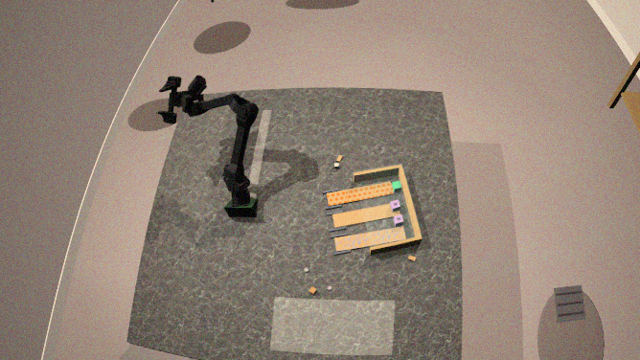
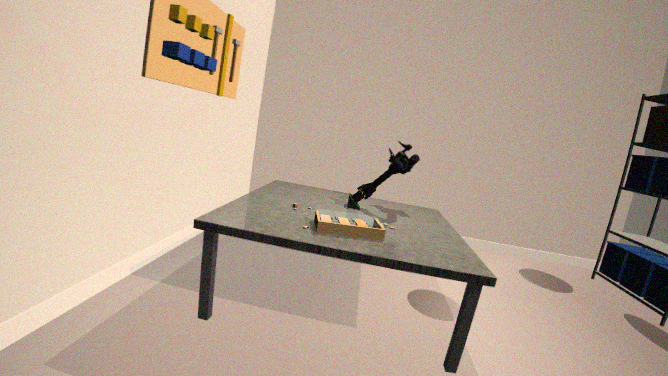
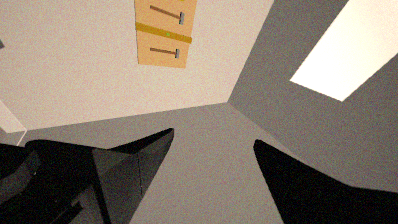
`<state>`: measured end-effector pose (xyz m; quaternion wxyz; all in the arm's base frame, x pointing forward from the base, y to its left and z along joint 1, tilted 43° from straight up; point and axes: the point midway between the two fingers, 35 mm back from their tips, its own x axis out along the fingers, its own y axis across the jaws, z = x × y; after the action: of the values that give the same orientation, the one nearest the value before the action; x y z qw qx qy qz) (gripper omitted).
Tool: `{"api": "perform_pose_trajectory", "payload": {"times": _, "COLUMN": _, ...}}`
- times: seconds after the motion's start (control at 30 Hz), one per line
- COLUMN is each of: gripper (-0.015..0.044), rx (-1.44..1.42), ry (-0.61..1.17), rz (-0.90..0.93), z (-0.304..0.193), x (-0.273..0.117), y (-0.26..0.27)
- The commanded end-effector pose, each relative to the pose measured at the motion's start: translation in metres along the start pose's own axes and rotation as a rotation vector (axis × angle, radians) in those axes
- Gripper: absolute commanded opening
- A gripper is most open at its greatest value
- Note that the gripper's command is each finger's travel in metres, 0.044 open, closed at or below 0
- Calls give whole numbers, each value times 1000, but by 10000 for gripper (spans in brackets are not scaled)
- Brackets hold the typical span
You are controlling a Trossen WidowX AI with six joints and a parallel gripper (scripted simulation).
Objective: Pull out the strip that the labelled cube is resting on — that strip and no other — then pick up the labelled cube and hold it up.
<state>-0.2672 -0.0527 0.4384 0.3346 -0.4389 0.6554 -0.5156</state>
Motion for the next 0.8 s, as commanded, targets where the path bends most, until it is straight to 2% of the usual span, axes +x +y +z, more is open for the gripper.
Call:
{"api": "perform_pose_trajectory", "payload": {"times": 0.0, "gripper": 400, "rx": 3, "ry": 4, "rz": 0, "z": -1, "x": -1, "y": 0}}
{"api": "perform_pose_trajectory", "payload": {"times": 0.13, "gripper": 400, "rx": 67, "ry": 107, "rz": 1, "z": -17, "x": -20, "y": 3}}
{"api": "perform_pose_trajectory", "payload": {"times": 0.37, "gripper": 400, "rx": 248, "ry": 460, "rz": -46, "z": -58, "x": -97, "y": 1}}
{"api": "perform_pose_trajectory", "payload": {"times": 0.57, "gripper": 400, "rx": 398, "ry": 770, "rz": -96, "z": -73, "x": -184, "y": 17}}
{"api": "perform_pose_trajectory", "payload": {"times": 0.77, "gripper": 400, "rx": 517, "ry": 1074, "rz": -188, "z": -59, "x": -273, "y": 23}}
